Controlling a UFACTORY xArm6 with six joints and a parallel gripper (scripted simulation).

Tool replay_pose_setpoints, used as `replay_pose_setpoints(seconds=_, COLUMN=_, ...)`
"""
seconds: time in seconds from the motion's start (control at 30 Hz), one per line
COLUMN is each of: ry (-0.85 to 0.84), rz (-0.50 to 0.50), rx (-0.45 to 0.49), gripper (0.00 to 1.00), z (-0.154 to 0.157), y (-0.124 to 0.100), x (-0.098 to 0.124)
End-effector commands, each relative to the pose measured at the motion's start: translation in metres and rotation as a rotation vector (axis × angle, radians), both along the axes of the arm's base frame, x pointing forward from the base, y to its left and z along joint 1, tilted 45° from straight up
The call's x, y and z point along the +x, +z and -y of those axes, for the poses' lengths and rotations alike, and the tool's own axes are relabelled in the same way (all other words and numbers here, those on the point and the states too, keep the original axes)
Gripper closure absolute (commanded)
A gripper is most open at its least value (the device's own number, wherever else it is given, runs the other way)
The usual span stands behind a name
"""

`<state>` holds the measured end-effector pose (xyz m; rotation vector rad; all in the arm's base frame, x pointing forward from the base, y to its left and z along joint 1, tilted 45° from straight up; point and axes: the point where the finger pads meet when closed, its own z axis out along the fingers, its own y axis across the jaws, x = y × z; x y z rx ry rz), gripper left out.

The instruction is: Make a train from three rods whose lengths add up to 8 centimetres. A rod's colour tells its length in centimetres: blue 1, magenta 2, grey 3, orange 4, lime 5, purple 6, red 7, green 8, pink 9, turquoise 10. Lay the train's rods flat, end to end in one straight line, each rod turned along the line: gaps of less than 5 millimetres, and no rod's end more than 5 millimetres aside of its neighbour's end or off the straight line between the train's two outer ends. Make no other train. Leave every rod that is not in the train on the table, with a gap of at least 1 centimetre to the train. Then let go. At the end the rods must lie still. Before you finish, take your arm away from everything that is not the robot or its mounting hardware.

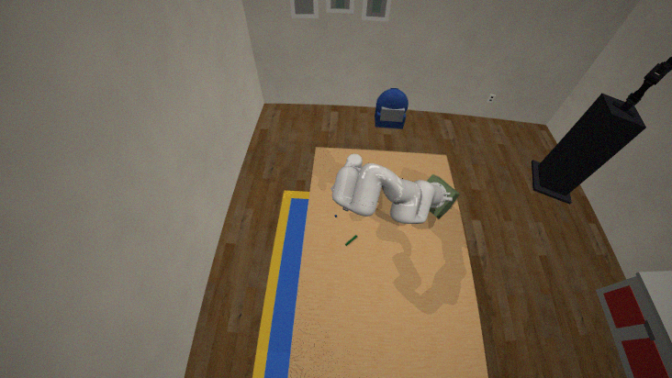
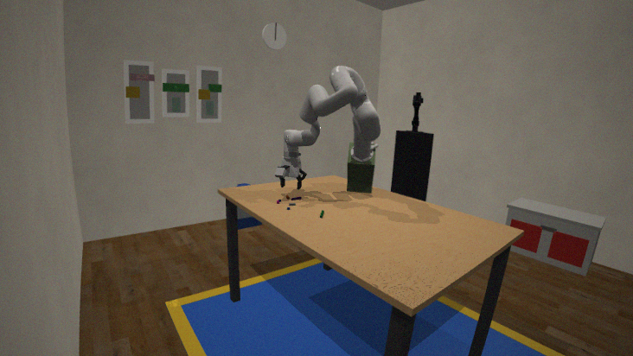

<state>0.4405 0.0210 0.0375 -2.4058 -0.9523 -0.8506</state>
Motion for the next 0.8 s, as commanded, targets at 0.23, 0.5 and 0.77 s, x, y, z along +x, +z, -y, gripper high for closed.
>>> replay_pose_setpoints(seconds=0.23, ry=0.159, rz=0.159, rx=-0.082, gripper=0.0, z=0.0091, y=-0.0094, x=-0.0063)
replay_pose_setpoints(seconds=0.5, ry=0.162, rz=0.16, rx=-0.083, gripper=0.0, z=0.0092, y=-0.0096, x=-0.0064)
replay_pose_setpoints(seconds=0.77, ry=0.162, rz=0.16, rx=-0.083, gripper=0.0, z=0.0092, y=-0.0096, x=-0.0064)
